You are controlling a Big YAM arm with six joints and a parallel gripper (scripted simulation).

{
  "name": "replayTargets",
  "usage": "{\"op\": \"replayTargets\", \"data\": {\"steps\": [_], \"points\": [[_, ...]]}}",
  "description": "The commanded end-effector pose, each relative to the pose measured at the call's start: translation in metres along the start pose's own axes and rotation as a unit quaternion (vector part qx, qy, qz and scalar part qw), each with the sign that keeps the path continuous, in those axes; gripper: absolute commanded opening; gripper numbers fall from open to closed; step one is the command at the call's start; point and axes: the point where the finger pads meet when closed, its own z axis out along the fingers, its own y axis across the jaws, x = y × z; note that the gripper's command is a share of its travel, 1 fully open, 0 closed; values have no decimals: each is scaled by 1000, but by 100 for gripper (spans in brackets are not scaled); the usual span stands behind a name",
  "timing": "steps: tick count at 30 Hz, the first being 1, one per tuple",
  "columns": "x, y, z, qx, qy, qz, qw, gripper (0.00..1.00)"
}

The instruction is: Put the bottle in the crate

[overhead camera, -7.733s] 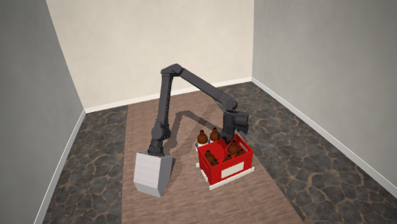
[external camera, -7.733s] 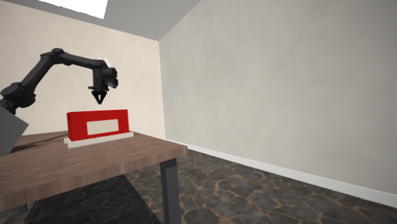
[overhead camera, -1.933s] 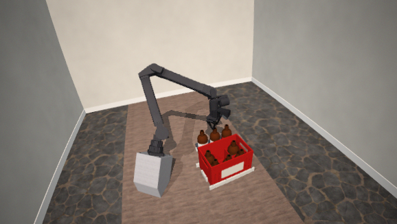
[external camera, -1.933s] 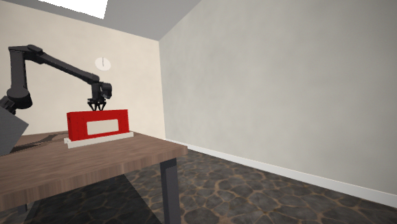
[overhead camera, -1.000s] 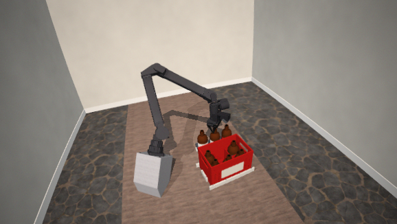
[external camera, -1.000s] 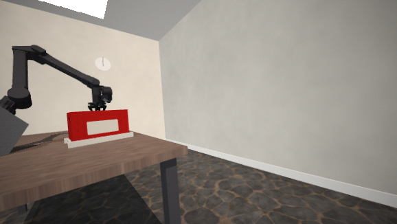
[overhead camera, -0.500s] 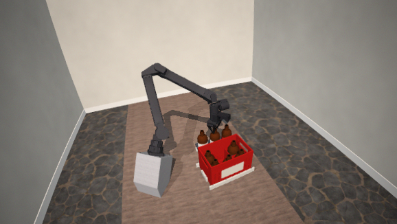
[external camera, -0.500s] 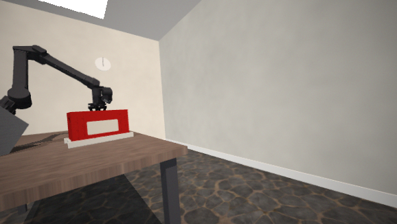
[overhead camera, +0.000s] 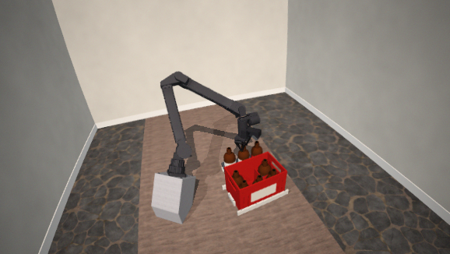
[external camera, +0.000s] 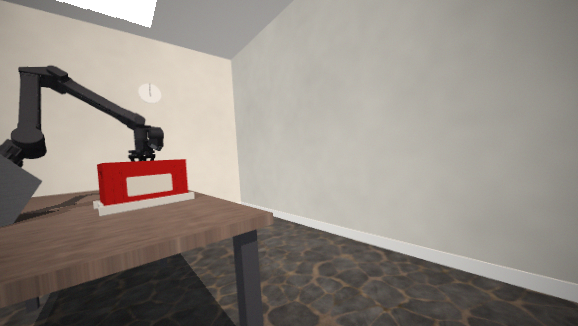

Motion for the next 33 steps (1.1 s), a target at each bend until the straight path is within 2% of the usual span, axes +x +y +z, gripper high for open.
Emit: {"op": "replayTargets", "data": {"steps": [1,21,22,33], "points": [[2,1,8,1,3,1,1000,61],[2,1,8,1,3,1,1000,61],[2,1,8,1,3,1,1000,0],[3,1,8,0,4,0,1000,0]]}}
